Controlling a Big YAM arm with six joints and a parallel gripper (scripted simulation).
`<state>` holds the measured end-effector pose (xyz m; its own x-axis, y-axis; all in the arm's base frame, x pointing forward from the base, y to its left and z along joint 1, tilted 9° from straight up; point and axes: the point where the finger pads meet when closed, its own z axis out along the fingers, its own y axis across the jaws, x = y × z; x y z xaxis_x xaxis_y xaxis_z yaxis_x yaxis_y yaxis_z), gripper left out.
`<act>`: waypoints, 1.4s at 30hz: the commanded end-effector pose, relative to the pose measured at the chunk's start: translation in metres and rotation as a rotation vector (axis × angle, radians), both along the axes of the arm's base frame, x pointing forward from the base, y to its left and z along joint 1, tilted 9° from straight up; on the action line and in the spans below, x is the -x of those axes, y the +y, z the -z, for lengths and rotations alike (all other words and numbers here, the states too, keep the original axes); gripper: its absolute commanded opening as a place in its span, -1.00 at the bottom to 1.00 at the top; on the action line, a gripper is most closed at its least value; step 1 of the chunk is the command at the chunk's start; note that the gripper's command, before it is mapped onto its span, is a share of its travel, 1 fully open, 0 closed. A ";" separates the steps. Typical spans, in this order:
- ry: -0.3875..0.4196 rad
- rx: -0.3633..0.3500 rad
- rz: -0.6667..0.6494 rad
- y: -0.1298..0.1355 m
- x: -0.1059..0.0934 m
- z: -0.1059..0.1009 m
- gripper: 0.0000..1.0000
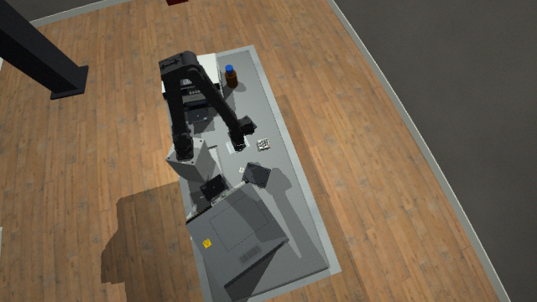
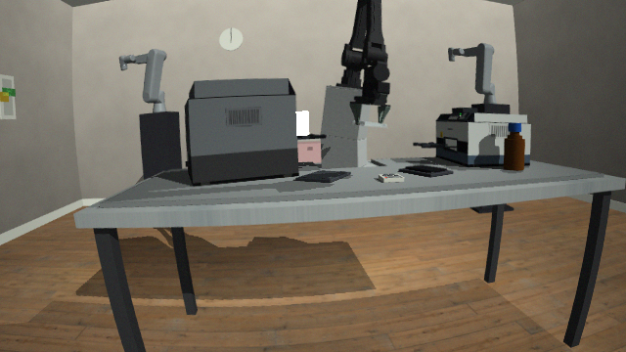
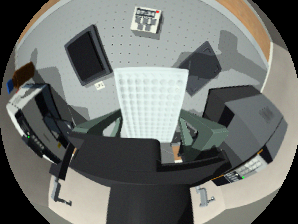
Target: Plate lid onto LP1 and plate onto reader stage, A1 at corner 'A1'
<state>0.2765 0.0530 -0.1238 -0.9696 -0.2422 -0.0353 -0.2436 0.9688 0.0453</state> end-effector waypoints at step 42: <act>-0.023 -0.012 -0.084 -0.108 0.013 -0.013 0.72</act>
